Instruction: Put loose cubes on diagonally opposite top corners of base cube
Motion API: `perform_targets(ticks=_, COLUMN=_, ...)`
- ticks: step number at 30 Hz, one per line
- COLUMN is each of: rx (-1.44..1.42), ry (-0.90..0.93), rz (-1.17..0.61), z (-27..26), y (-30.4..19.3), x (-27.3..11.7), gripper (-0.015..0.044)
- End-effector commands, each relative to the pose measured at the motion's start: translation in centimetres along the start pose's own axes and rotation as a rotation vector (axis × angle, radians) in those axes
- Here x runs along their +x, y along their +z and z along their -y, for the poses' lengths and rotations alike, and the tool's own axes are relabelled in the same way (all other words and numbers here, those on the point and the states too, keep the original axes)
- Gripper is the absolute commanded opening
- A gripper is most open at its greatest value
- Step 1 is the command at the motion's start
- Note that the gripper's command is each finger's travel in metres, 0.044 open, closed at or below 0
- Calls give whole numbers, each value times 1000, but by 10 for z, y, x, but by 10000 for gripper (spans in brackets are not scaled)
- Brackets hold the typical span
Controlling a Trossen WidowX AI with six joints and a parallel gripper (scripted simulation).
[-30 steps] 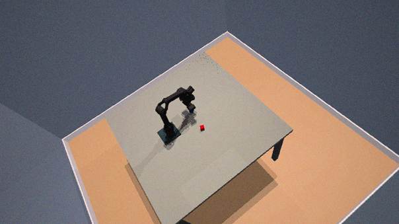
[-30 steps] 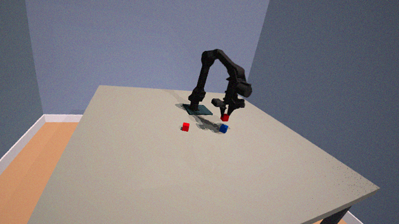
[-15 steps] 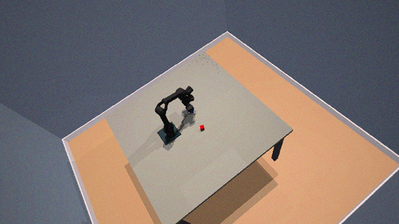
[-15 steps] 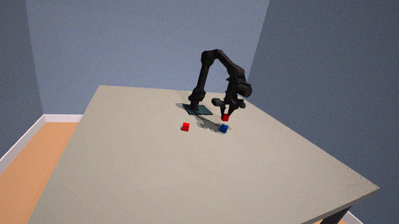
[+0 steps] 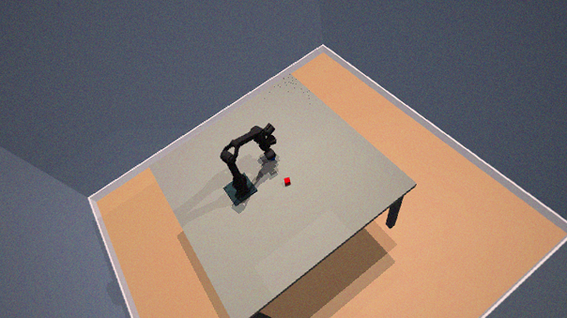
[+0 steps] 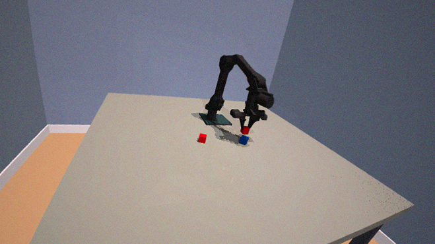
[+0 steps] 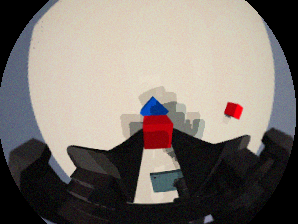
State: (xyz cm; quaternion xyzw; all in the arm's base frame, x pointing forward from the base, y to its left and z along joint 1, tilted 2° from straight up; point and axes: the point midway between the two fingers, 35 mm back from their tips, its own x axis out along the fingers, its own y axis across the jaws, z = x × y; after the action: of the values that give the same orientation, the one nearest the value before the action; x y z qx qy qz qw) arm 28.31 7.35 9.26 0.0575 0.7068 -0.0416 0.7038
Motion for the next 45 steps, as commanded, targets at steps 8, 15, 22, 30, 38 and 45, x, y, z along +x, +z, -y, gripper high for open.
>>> perform_targets(ticks=8, rx=6, ry=0, rz=-9, z=0, y=-1, x=14, gripper=105)
perform_targets(ticks=15, rx=6, ry=0, rz=-9, z=0, y=-1, x=14, gripper=105)
perform_targets(ticks=22, rx=1, ry=0, rz=-9, z=0, y=-1, x=16, gripper=105)
perform_targets(ticks=30, rx=1, ry=0, rz=-9, z=0, y=-1, x=16, gripper=105)
perform_targets(ticks=38, rx=1, ry=0, rz=-9, z=0, y=-1, x=16, gripper=205)
perform_targets(ticks=45, rx=2, ry=-3, rz=-8, z=1, y=-1, x=7, gripper=205)
